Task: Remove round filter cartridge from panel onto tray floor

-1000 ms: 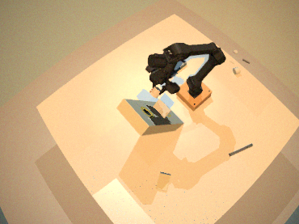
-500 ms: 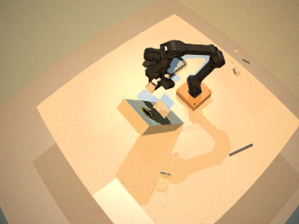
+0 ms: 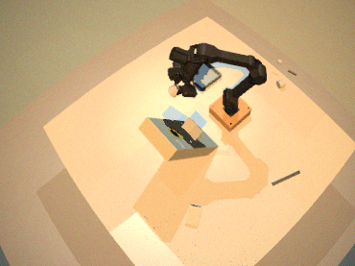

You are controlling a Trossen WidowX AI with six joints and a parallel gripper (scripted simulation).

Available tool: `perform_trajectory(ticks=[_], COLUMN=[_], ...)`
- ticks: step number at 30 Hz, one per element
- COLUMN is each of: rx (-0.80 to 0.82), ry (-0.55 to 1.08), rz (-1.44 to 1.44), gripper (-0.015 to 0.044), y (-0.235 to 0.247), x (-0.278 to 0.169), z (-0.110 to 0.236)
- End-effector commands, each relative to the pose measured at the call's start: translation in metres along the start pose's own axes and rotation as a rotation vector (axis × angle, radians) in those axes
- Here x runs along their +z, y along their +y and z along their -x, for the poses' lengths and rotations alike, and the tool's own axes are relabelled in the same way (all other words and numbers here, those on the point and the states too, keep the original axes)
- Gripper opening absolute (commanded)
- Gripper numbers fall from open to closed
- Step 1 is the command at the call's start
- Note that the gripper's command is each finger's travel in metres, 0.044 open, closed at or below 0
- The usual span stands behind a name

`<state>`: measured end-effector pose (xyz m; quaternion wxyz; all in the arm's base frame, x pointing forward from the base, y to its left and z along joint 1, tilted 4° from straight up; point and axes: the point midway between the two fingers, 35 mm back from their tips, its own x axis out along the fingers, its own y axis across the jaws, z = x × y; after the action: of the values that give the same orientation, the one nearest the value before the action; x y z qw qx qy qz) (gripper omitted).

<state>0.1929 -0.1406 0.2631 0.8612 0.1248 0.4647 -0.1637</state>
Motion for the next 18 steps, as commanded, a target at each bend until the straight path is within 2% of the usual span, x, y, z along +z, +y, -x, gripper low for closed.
perform_trajectory(ticks=[1,18], rx=[-0.047,-0.290], ry=[-0.002,-0.021], rz=[-0.086,-0.476], gripper=[0.0000,0.0000], y=[-0.017,-0.104], x=[-0.002,-0.029], z=[-0.001,0.003])
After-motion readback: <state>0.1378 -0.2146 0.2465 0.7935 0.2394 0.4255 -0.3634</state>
